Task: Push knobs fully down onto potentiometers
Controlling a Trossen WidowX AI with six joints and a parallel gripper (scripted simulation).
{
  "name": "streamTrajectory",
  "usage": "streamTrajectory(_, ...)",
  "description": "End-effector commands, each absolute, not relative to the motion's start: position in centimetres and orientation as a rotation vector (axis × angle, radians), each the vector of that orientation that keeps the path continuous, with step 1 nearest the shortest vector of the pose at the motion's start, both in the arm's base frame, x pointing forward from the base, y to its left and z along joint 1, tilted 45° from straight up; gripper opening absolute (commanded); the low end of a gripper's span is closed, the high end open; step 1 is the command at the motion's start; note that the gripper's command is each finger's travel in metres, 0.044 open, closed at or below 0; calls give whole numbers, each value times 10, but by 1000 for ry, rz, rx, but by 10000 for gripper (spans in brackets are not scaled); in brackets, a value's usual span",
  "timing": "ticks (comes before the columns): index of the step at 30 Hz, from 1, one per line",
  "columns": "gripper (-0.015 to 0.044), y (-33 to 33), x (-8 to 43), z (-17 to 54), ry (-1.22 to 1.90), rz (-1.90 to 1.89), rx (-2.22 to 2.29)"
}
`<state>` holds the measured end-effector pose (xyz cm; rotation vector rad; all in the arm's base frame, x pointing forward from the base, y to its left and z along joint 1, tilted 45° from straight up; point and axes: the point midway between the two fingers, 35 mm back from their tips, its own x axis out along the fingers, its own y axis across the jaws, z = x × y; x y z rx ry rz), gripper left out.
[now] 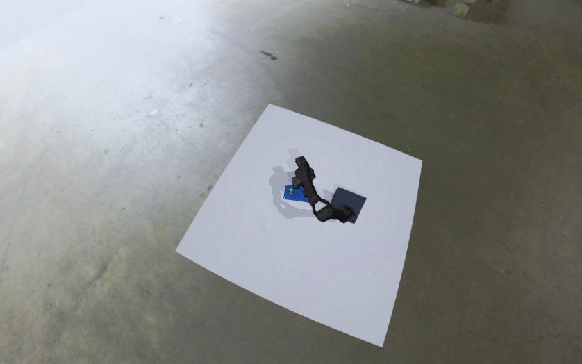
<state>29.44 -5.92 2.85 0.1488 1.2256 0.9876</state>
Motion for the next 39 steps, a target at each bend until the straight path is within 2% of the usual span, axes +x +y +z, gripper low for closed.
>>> streamTrajectory(1, 0, -56, 294, 26, 1224, 990, 155)
streamTrajectory(39, 0, -48, 294, 19, 1223, 990, 155)
